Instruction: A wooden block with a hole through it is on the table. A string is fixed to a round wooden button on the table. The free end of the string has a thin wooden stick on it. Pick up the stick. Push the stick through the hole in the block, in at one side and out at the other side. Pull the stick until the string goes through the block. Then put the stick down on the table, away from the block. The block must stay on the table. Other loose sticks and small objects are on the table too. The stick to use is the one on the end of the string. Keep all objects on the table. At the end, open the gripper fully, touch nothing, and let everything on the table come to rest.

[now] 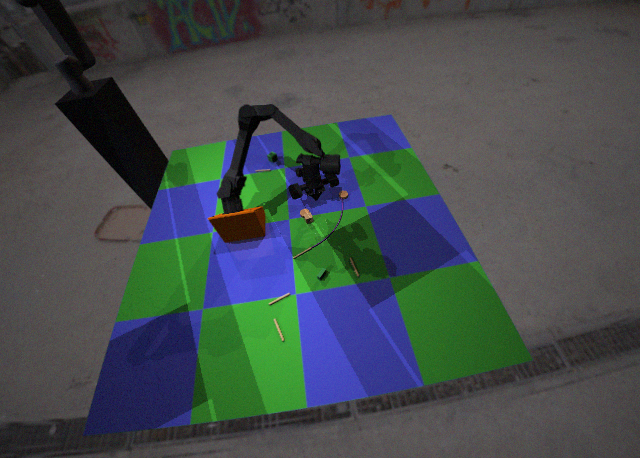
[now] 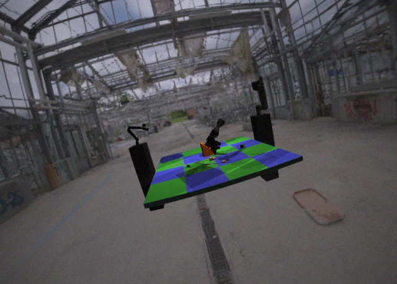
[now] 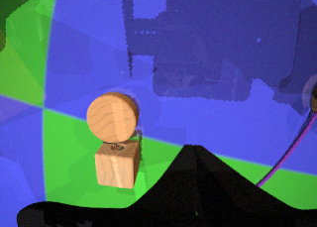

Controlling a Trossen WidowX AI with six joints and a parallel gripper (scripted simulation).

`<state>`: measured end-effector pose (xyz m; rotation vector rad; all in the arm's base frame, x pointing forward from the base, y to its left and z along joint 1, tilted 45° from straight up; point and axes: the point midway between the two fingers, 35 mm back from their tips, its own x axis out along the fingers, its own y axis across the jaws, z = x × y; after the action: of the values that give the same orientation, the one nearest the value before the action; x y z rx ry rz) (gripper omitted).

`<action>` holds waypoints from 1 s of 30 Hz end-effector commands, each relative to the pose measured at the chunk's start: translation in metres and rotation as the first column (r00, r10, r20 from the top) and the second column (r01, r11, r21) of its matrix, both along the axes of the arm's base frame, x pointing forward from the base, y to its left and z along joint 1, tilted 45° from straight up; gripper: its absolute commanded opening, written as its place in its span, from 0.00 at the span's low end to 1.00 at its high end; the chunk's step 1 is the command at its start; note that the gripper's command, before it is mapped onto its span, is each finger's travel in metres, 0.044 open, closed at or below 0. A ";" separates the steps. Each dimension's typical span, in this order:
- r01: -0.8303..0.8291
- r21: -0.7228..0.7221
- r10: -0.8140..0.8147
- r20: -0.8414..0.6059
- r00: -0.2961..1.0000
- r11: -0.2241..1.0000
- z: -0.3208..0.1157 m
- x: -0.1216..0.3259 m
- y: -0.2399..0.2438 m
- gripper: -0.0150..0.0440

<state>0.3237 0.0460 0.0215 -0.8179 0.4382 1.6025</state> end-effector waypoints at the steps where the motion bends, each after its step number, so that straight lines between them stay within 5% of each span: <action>1: -0.001 0.005 0.001 0.000 1.000 1.000 -0.004 0.000 0.005 0.25; 30: -0.001 0.007 0.001 0.000 1.000 1.000 -0.032 -0.003 0.034 0.25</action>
<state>0.3233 0.0778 -0.0085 -0.8249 0.4288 1.6027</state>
